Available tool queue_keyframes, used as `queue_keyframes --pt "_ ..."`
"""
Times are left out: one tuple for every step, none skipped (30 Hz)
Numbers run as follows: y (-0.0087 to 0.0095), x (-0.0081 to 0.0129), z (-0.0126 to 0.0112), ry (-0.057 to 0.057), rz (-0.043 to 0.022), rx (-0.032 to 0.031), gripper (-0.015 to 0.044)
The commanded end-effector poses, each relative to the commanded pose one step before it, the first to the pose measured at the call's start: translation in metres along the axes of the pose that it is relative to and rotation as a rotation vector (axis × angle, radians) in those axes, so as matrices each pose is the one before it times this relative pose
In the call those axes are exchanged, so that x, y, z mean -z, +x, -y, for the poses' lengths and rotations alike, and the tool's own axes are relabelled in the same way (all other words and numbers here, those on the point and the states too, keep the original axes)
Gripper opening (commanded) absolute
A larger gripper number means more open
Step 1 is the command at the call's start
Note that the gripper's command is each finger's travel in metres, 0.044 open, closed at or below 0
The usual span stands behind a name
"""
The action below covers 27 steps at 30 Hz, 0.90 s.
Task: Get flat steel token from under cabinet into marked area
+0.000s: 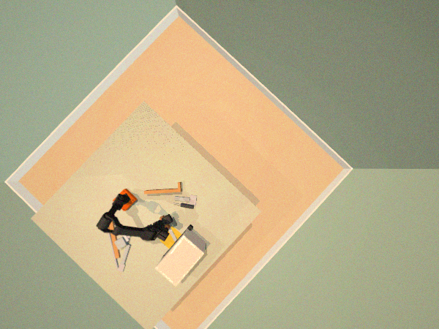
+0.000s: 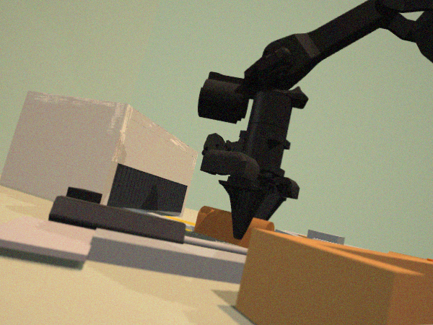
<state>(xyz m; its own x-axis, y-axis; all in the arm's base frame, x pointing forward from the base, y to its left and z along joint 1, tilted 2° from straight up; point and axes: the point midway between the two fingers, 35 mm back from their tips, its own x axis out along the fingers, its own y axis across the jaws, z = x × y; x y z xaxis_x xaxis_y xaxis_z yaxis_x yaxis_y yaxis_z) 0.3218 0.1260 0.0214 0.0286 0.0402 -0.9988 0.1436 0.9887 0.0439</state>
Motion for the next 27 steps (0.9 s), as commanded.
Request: queue_keyframes --pt "0.00083 0.0066 -0.00027 0.0034 -0.00303 0.00077 0.0" --pt "0.00002 0.00121 -0.00004 0.0 -0.00012 -0.00001 0.0" --pt "0.00002 0.00122 -0.00004 0.0 -0.00012 -0.00001 0.0" --pt "0.00002 0.00122 -0.00004 0.0 -0.00012 -0.00001 0.0" --pt "0.00002 0.00121 -0.00004 0.0 -0.00012 -0.00001 0.0" --pt "0.00002 0.00122 -0.00004 0.0 -0.00012 -0.00001 0.0" --pt "0.00002 0.00122 -0.00004 0.0 -0.00012 -0.00001 0.0" --pt "0.00002 0.00121 -0.00004 0.0 -0.00012 -0.00001 0.0" --pt "0.00002 0.00121 -0.00005 0.0 -0.00012 -0.00001 0.0" --pt "0.00002 0.00121 -0.00004 0.0 -0.00012 -0.00001 0.0" --pt "0.00002 0.00121 -0.00004 0.0 -0.00012 -0.00001 0.0" --pt "0.00002 0.00121 -0.00004 0.0 -0.00012 -0.00001 0.0" --pt "0.00002 0.00129 -0.00005 0.0 -0.00013 -0.00001 0.0" --pt "0.00002 0.0013 -0.00005 0.0 -0.00013 -0.00001 0.0" --pt "0.00002 0.00129 -0.00005 0.0 -0.00013 -0.00001 0.0" --pt "0.00002 0.00129 -0.00005 0.0 -0.00013 -0.00001 0.0" --pt "0.00002 0.00128 -0.00005 0.0 -0.00013 -0.00001 0.0" --pt "0.00002 0.00129 -0.00005 0.0 -0.00013 -0.00001 0.0" --pt "0.00002 0.00129 -0.00005 0.0 -0.00013 -0.00001 0.0" --pt "0.00002 0.00129 -0.00006 0.0 -0.00013 -0.00001 0.0" --pt "0.00002 0.00129 -0.00006 0.0 -0.00013 -0.00001 0.0" --pt "0.00002 0.00129 -0.00006 0.0 -0.00013 -0.00001 0.0" --pt "0.00002 0.00129 -0.00006 0.0 -0.00013 -0.00001 0.0" --pt "0.00002 0.00129 -0.00006 0.0 -0.00013 -0.00001 0.0" --pt "0.00002 0.00129 -0.00006 0.0 -0.00013 -0.00001 0.0" --pt "0.00002 0.00129 -0.00006 0.0 -0.00013 -0.00001 0.0" --pt "0.00002 0.00137 -0.00006 0.0 -0.00013 -0.00001 0.0"
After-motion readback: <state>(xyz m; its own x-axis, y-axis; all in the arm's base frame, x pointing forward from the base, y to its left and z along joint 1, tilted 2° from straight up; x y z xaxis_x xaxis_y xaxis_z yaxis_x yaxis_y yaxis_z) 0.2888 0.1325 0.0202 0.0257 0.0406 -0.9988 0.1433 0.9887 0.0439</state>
